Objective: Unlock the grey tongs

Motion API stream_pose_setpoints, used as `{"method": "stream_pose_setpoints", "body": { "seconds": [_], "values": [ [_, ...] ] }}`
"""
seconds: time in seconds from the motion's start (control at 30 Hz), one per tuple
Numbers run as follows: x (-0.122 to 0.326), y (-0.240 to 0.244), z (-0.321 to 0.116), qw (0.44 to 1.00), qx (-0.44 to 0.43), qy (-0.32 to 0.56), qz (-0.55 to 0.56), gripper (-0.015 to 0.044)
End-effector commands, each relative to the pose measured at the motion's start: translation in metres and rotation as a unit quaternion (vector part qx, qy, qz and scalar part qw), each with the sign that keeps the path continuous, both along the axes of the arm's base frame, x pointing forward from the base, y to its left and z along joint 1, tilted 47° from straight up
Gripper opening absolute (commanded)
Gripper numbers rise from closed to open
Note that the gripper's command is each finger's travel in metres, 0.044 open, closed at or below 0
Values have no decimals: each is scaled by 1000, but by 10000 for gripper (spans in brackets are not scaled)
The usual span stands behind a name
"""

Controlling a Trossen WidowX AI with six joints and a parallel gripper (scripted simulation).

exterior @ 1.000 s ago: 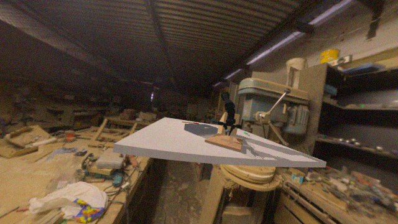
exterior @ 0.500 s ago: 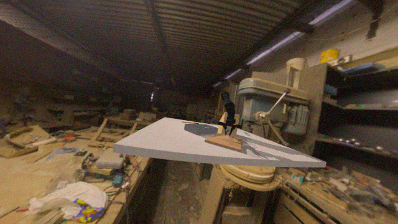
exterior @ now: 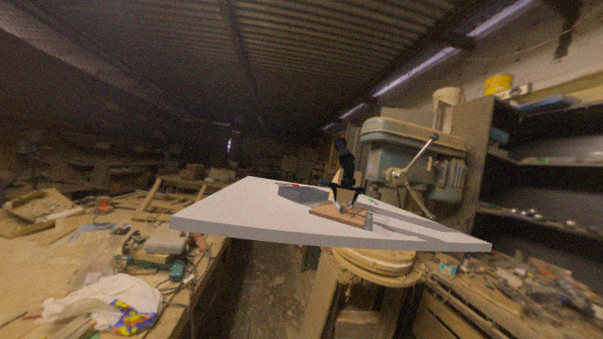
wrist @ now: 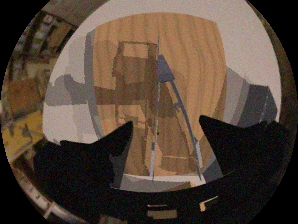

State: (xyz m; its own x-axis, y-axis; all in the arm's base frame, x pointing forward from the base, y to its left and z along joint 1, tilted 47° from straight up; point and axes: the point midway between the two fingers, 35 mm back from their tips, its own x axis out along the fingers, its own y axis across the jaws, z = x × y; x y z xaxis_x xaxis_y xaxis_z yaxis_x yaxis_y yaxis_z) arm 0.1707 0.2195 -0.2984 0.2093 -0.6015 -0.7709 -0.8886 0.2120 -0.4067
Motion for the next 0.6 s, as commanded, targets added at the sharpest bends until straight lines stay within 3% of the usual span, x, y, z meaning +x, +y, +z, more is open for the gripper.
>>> {"method": "stream_pose_setpoints", "body": {
  "seconds": [0.0,0.33,0.57],
  "values": [
    [16,13,13,1000,-2,-5,-4,440],
    [107,48,133,998,-53,-11,-30,440],
    [112,49,142,998,-57,-11,-31,440]
  ]
}}
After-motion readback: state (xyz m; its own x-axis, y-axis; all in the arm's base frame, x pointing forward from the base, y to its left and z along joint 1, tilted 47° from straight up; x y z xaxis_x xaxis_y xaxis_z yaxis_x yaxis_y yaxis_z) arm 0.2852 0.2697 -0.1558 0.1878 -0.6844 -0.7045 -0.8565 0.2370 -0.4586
